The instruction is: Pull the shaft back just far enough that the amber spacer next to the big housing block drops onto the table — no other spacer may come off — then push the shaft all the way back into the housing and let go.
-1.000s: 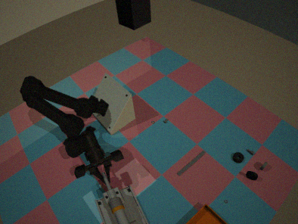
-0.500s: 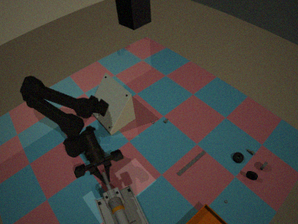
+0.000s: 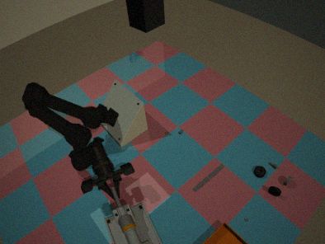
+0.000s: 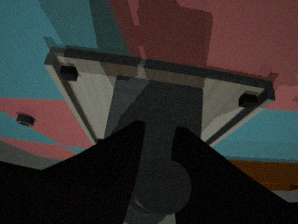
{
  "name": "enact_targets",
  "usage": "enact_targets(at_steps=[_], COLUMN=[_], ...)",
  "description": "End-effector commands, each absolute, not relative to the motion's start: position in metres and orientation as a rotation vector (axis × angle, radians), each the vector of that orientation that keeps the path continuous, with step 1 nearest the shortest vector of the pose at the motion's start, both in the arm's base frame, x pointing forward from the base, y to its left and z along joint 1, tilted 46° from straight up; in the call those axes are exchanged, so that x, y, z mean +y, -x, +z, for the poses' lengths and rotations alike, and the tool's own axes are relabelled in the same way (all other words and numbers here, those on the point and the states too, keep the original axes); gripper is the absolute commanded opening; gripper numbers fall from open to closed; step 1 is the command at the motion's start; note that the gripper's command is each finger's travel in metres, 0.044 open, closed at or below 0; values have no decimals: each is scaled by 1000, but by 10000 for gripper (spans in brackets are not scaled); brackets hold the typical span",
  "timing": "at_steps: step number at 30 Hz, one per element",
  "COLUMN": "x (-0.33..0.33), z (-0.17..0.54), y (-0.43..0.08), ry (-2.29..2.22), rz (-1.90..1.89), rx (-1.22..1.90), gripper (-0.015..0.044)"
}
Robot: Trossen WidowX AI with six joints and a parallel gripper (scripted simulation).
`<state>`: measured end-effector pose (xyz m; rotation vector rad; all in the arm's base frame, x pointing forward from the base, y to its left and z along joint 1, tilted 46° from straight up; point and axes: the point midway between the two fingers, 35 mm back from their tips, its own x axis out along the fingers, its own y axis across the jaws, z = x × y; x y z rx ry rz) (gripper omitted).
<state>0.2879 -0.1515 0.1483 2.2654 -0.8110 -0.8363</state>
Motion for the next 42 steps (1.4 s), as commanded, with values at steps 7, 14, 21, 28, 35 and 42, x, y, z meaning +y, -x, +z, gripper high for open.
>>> enact_targets(at_steps=[7, 14, 21, 28, 35, 42], x=[-151, -151, -151, -151, -150, -150], z=[148, 148, 148, 148, 147, 147], y=[-287, -286, -286, -285, -284, -284], ry=[-2267, -2267, -2267, -2267, -2267, -2267], rz=[-836, -836, -836, -836, -836, -836], rx=[-812, -812, -812, -812, -812, -812], gripper=[0, 0, 0, 0, 0, 0])
